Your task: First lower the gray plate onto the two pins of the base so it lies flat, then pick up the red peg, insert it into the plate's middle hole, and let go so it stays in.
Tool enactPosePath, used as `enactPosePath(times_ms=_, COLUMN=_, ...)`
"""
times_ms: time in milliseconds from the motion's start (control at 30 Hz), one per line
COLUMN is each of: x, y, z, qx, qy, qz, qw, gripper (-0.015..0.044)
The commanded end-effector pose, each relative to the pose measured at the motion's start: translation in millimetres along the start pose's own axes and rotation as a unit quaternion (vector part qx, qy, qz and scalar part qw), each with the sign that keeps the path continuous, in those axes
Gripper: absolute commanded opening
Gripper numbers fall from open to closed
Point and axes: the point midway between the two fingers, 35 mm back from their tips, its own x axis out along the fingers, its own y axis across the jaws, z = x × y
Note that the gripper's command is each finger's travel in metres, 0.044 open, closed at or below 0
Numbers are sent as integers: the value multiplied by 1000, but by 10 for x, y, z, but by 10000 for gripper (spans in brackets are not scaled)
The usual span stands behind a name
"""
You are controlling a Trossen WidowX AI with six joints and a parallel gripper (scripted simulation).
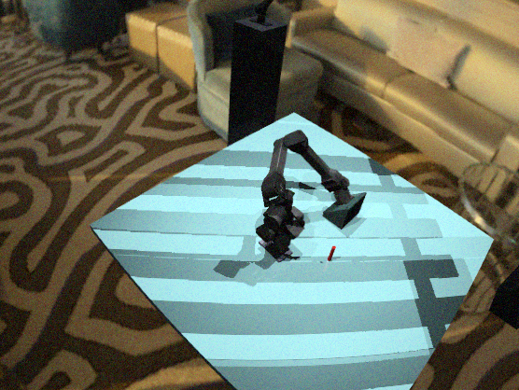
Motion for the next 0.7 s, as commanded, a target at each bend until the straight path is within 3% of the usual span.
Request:
enactPosePath(times_ms=0, x=1, y=-9, z=-15, qx=0, qy=2, qz=-2, qw=1000, gripper=0)
enactPosePath(times_ms=667, x=245, y=-14, z=-17, qx=0, qy=2, qz=-2, qw=1000, gripper=0)
